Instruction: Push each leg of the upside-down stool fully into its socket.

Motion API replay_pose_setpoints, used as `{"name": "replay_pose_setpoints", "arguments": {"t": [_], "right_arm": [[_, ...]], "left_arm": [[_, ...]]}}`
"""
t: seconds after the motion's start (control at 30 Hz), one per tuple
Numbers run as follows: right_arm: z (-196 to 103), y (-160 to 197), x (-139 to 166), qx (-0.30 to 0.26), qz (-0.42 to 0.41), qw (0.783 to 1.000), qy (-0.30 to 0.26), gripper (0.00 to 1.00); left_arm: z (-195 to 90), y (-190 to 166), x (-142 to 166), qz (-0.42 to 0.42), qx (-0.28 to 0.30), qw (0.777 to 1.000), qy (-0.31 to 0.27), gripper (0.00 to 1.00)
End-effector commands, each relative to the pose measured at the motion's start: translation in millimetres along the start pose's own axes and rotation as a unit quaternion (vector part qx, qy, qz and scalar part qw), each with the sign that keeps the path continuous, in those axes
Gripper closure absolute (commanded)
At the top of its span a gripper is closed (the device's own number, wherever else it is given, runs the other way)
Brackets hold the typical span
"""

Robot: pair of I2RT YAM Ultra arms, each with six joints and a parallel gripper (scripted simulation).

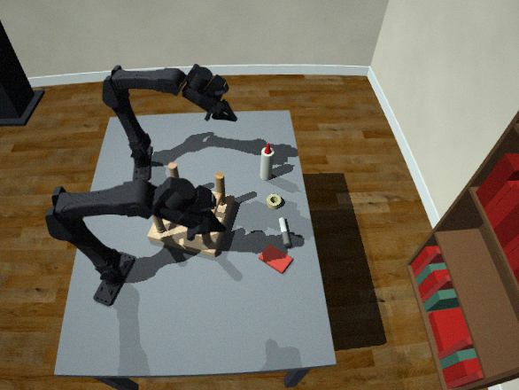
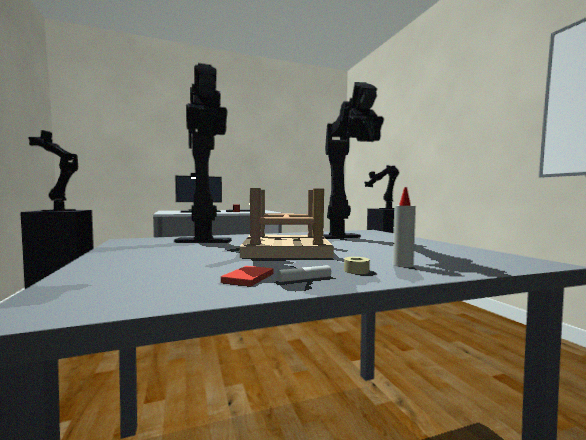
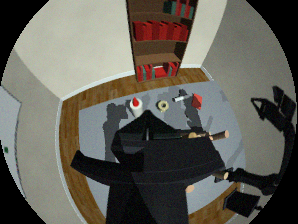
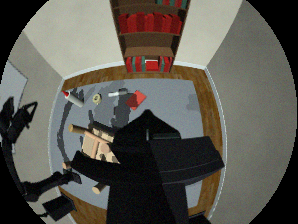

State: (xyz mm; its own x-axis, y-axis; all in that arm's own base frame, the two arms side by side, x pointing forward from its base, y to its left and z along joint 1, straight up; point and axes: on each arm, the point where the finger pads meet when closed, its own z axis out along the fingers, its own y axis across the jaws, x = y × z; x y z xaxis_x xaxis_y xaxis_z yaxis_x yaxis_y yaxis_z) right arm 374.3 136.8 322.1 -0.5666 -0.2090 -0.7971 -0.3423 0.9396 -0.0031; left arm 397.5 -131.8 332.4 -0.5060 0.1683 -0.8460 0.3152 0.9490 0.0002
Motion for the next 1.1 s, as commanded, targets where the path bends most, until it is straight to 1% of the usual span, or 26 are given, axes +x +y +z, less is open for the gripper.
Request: {"name": "replay_pose_setpoints", "arguments": {"t": [0.0,0.13,0.27,0.4,0.5,0.53,0.57,0.63,0.77,0.83,0.87,0.9,1.03,1.07], "right_arm": [[-8.7,-20.4,-33.7,0.017,0.019,0.994,-0.11,1.0],[-27.8,-53.7,-47.0,0.054,0.035,0.981,-0.184,1.0],[-52.6,-84.4,-55.7,0.094,0.045,0.961,-0.255,1.0],[-71.2,-106.2,-54.6,0.124,0.051,0.945,-0.299,1.0],[-69.7,-111.0,-52.3,0.13,0.052,0.943,-0.301,1.0],[-79.8,-113.9,-53.1,0.137,0.052,0.938,-0.314,1.0],[-83.0,-117.1,-52.0,0.142,0.053,0.935,-0.32,1.0],[-83.9,-127.3,-46.3,0.16,0.059,0.932,-0.321,1.0],[-89.6,-130.2,-45.4,0.163,0.058,0.929,-0.328,1.0],[-96.0,-128.5,-51.3,0.163,0.057,0.927,-0.333,1.0],[-109.5,-131.1,-60.6,0.171,0.058,0.921,-0.346,1.0],[-112.3,-132.0,-62.3,0.174,0.057,0.919,-0.35,1.0],[-112.0,-131.0,-62.5,0.172,0.057,0.919,-0.35,1.0],[-92.0,-130.8,-52.2,0.166,0.058,0.929,-0.326,1.0]], "left_arm": [[-13.4,20.8,-32.3,-0.011,-0.018,0.995,-0.101,1.0],[-32.4,53.8,-41.7,-0.022,-0.056,0.985,-0.165,1.0],[-58.3,82.4,-48.8,-0.033,-0.093,0.968,-0.23,1.0],[-77.9,102.4,-47.3,-0.035,-0.122,0.955,-0.269,1.0],[-75.8,107.1,-44.1,-0.037,-0.127,0.954,-0.27,1.0],[-86.4,109.6,-45.7,-0.036,-0.134,0.949,-0.283,1.0],[-89.7,112.5,-44.7,-0.037,-0.139,0.947,-0.288,1.0],[-92.5,118.9,-40.5,-0.039,-0.149,0.944,-0.292,1.0],[-99.5,122.9,-39.7,-0.039,-0.157,0.941,-0.298,1.0],[-108.1,119.0,-50.1,-0.036,-0.154,0.938,-0.307,1.0],[-111.5,123.5,-50.2,-0.039,-0.162,0.937,-0.306,1.0],[-113.4,123.9,-50.6,-0.04,-0.165,0.937,-0.307,1.0],[-113.6,123.3,-51.2,-0.04,-0.164,0.936,-0.308,1.0],[-101.5,122.1,-43.4,-0.042,-0.158,0.942,-0.292,1.0]]}}
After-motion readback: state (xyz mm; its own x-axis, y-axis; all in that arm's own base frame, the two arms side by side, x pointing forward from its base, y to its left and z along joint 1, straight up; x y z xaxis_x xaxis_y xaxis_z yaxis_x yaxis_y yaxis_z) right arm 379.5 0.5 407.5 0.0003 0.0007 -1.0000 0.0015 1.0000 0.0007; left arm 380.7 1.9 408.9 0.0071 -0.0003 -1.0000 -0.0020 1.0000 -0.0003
